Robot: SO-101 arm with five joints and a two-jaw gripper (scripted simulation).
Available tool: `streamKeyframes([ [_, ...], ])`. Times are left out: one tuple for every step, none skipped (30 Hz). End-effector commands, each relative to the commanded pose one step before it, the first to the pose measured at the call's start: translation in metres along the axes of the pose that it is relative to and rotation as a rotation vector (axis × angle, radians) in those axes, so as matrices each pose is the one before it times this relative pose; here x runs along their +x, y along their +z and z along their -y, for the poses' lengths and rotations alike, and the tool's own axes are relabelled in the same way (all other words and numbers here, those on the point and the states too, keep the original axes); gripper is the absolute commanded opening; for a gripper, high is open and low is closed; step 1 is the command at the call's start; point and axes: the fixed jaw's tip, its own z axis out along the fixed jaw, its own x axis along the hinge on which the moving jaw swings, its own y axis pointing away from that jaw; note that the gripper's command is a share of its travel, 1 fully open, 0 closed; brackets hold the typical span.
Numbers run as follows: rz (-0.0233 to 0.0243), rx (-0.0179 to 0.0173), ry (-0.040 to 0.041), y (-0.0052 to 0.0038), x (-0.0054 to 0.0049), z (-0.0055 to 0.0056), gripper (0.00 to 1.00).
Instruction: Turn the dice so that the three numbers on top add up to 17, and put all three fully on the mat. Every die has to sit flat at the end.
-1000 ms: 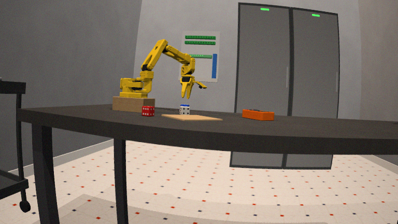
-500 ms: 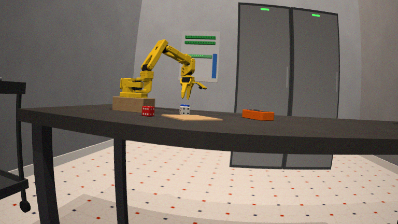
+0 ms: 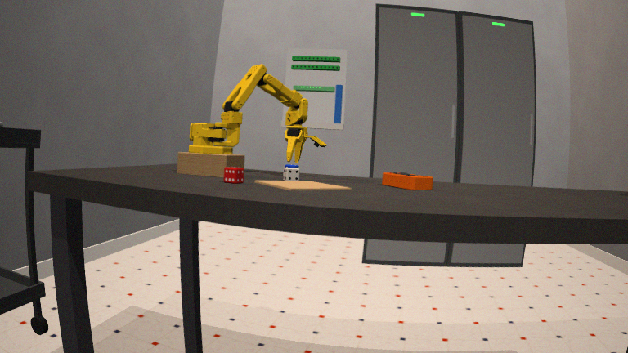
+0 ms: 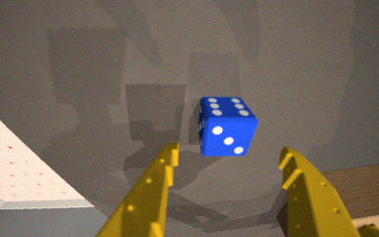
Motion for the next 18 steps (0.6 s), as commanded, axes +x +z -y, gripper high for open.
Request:
streamKeyframes([
  [-0.01082, 0.01798, -0.00138, 0.01218, 0.00383, 0.00189, 0.35],
  [0.0, 0.0, 0.0, 0.00176, 0.00004, 0.00005, 0.35],
  [0.0, 0.0, 0.0, 0.0017, 0.00004, 0.00005, 0.35],
  [0.0, 0.0, 0.0, 0.00161, 0.00005, 0.00007, 0.35],
  [0.00003, 0.0, 0.0, 0.001527, 0.00005, 0.00008, 0.35],
  [0.0, 0.0, 0.0, 0.0, 0.0, 0.0, 0.35],
  [0.0, 0.0, 0.0, 0.0, 0.0, 0.0, 0.35],
  [-0.00003, 0.0, -0.00002, 0.001427, 0.00005, 0.00007, 0.35],
  [0.0, 0.0, 0.0, 0.001318, 0.00005, 0.00008, 0.35],
  [0.0, 0.0, 0.0, 0.001197, 0.00005, 0.00008, 0.35],
  [0.0, 0.0, 0.0, 0.001077, 0.00005, 0.00008, 0.35],
  [0.00003, 0.0, 0.0, 0.000957, 0.00005, 0.00007, 0.35],
  [0.0, 0.0, 0.0, 0.000825, 0.00004, 0.00007, 0.35],
  [0.0, 0.0, 0.0, 0.000692, 0.00003, 0.00005, 0.35],
  [0.0, 0.0, 0.0, 0.000578, 0.00003, 0.00005, 0.35],
  [0.0, 0.0, 0.0, 0.000452, 0.00002, 0.00004, 0.35],
  [0.0, 0.0, 0.0, 0.000343, 0.00002, 0.00003, 0.35],
  [0.0, 0.0, 0.0, 0.000241, 0.00001, 0.00002, 0.35],
])
